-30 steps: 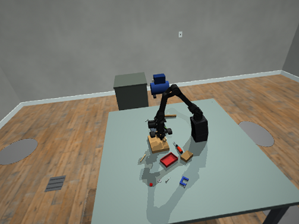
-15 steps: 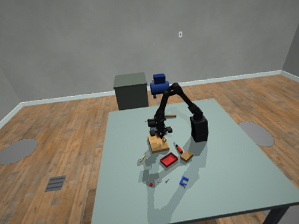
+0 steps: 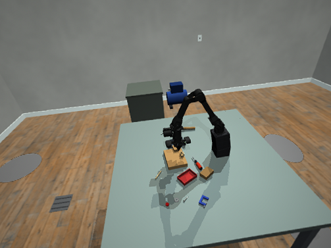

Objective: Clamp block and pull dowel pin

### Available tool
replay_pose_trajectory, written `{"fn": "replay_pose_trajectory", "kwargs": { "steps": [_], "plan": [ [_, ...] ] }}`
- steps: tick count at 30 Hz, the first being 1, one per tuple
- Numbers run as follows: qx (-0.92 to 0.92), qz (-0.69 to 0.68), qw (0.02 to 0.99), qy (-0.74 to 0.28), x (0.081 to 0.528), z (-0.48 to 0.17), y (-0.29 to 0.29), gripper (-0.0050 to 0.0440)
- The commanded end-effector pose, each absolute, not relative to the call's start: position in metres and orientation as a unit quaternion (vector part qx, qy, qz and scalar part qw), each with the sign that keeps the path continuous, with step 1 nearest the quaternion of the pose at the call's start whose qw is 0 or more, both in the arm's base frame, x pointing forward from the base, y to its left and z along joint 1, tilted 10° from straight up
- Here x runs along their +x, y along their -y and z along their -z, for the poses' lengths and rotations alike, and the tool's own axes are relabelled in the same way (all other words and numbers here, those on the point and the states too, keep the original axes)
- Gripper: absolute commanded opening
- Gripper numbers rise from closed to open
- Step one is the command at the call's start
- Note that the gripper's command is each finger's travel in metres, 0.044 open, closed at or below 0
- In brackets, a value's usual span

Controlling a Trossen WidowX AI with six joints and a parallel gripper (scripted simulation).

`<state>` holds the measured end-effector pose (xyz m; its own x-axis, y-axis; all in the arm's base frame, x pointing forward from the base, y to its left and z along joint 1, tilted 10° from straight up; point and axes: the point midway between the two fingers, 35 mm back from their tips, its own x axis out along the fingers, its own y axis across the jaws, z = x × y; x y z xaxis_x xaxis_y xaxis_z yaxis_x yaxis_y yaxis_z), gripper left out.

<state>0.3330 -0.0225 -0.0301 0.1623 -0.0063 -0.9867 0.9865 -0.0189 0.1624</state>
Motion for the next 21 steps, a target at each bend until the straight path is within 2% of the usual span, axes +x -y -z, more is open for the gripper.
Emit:
{"fn": "replay_pose_trajectory", "kwargs": {
  "steps": [1, 21],
  "plan": [
    [0.544, 0.463, 0.539, -0.447, 0.3333, 0.0200, 0.0234, 0.0000],
    [0.547, 0.459, 0.540, -0.446, 0.3410, 0.0236, 0.0232, 0.0000]
  ]
}}
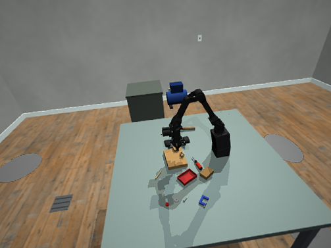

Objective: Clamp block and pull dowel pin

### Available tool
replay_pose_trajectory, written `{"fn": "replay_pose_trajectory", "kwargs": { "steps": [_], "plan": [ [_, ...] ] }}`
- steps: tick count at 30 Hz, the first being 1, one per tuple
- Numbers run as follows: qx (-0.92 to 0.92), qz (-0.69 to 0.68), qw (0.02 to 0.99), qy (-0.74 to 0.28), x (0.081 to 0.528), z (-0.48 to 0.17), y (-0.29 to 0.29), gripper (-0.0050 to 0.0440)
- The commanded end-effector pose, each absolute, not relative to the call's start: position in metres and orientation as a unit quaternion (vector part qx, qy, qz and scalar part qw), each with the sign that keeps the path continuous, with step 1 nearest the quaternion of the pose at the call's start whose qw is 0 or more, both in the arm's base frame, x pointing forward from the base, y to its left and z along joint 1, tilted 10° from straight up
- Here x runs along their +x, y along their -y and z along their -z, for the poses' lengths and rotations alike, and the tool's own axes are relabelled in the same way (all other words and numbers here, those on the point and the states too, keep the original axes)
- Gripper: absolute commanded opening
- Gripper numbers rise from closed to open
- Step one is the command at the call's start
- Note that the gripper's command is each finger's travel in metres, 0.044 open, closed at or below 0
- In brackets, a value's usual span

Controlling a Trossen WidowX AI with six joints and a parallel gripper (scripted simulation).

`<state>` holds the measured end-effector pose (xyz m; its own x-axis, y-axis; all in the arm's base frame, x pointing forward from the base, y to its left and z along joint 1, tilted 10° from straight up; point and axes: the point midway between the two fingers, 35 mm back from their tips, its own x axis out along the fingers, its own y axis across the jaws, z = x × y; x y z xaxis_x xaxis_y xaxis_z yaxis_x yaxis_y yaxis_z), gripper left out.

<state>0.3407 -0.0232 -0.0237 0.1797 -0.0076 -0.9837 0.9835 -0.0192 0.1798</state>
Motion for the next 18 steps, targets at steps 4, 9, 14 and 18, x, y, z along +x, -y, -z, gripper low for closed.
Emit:
{"fn": "replay_pose_trajectory", "kwargs": {
  "steps": [4, 9, 14, 18],
  "plan": [
    [0.547, 0.459, 0.540, -0.446, 0.341, 0.024, 0.023, 0.0000],
    [0.547, 0.459, 0.540, -0.446, 0.341, 0.026, 0.024, 0.0000],
    [0.546, 0.459, 0.540, -0.446, 0.342, 0.030, 0.024, 0.0000],
    [0.546, 0.460, 0.539, -0.446, 0.343, 0.036, 0.024, 0.0000]
  ]
}}
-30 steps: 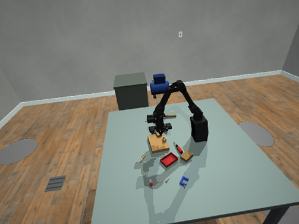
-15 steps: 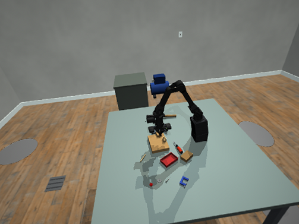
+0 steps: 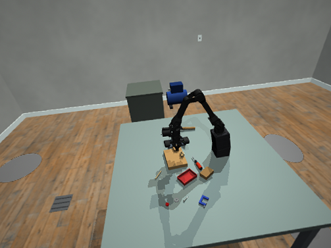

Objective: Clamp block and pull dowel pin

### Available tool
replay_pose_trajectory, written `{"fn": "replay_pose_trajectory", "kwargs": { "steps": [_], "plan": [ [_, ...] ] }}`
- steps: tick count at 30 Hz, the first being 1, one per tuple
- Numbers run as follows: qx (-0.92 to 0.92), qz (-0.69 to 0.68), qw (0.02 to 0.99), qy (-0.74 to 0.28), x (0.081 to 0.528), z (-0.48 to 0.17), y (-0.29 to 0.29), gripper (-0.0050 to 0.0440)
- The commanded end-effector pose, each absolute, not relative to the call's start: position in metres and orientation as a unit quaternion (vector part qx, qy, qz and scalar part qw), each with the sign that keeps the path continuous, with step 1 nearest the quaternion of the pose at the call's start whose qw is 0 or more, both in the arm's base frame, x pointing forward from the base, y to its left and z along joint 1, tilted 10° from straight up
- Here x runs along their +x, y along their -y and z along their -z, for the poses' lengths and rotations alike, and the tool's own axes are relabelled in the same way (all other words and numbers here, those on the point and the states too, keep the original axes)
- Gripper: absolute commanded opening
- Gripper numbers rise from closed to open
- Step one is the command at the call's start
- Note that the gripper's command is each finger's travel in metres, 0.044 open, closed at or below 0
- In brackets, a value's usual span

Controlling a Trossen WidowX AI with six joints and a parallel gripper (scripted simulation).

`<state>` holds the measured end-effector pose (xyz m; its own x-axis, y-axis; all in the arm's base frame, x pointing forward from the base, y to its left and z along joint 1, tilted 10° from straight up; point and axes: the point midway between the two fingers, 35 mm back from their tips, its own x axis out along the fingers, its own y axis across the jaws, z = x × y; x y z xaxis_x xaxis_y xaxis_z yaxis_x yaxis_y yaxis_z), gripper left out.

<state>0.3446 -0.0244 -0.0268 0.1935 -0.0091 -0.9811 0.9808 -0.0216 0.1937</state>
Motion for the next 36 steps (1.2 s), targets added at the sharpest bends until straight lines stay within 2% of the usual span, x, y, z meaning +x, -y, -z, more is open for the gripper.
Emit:
{"fn": "replay_pose_trajectory", "kwargs": {
  "steps": [1, 36],
  "plan": [
    [0.546, 0.460, 0.539, -0.446, 0.344, 0.038, 0.024, 0.0000],
    [0.544, 0.463, 0.539, -0.447, 0.352, 0.086, 0.025, 0.0000]
  ]
}}
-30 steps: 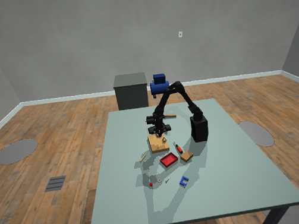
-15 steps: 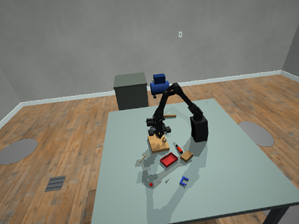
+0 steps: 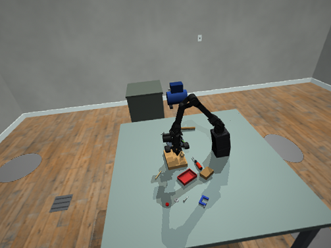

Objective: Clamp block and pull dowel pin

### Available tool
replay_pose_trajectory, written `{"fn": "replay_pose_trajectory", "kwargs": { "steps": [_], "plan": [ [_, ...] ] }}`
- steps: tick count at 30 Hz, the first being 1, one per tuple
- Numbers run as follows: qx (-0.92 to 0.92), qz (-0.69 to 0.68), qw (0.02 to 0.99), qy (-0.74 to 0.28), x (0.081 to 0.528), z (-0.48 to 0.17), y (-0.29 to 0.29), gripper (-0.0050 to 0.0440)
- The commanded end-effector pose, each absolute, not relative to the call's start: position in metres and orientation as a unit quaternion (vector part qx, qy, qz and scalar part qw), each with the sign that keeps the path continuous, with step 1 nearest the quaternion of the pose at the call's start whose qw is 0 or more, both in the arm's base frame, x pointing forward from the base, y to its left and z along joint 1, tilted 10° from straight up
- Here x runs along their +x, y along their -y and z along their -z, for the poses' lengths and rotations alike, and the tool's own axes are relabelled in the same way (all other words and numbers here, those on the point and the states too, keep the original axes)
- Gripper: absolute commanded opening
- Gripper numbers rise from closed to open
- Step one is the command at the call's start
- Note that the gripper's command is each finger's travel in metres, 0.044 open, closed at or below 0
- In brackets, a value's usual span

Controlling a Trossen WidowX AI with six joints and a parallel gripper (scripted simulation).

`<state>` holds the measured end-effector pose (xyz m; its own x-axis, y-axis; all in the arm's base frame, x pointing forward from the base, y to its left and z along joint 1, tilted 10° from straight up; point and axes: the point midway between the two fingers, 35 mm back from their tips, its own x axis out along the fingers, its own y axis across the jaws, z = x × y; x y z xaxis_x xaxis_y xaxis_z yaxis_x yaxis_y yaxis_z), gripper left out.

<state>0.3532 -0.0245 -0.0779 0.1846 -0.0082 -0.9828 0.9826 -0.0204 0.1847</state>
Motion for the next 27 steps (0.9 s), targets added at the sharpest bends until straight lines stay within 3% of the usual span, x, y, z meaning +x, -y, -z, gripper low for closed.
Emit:
{"fn": "replay_pose_trajectory", "kwargs": {
  "steps": [1, 15, 27],
  "plan": [
    [0.544, 0.463, 0.539, -0.447, 0.352, 0.087, 0.025, 0.0000],
    [0.544, 0.463, 0.539, -0.447, 0.322, 0.085, 0.024, 0.0000],
    [0.548, 0.457, 0.542, -0.444, 0.344, 0.079, 0.023, 0.0000]
  ]
}}
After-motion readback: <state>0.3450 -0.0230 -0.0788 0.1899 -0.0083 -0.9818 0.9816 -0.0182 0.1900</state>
